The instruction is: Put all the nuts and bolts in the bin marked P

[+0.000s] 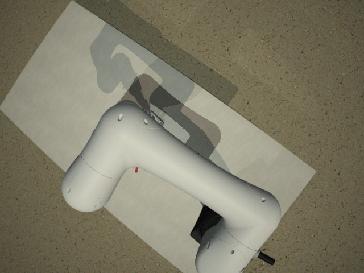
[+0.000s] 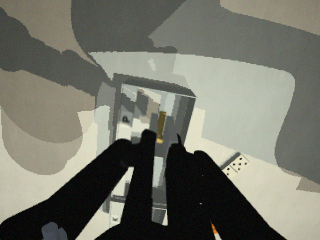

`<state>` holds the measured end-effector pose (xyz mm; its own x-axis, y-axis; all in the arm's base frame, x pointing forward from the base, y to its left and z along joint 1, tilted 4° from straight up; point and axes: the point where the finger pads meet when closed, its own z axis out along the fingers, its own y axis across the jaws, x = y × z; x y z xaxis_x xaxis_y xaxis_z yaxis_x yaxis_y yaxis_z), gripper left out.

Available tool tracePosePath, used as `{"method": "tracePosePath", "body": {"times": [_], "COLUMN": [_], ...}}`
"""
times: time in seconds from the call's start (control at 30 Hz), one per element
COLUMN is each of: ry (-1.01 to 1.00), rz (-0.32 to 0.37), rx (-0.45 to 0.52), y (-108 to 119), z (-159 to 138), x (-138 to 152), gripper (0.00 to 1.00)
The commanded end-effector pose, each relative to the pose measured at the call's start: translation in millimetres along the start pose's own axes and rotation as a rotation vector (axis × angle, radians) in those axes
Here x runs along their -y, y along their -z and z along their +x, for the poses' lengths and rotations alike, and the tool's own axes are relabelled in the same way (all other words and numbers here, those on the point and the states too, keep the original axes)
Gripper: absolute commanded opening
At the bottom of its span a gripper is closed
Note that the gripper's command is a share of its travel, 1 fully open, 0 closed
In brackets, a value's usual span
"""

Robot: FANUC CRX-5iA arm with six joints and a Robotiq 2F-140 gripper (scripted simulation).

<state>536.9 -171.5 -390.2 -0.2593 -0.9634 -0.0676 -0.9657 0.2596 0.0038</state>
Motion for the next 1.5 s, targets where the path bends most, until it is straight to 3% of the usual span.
{"method": "tracePosePath", "body": {"times": [0.0,0.37,0.77,0.8,1.47], "ry": [0.000,0.000,0.000,0.000,0.000], "rz": [0.000,0.000,0.000,0.000,0.000], "rx": [0.000,0.000,0.000,0.000,0.000], "y": [-5.4,-22.8,-22.8,-22.8,-18.8], "z": [0.1,0.1,-0.1,-0.1,-0.1], "x": [0.3,0.3,0.4,0.4,0.4], "gripper": [0.06,0.06,0.06,0.18,0.18]}}
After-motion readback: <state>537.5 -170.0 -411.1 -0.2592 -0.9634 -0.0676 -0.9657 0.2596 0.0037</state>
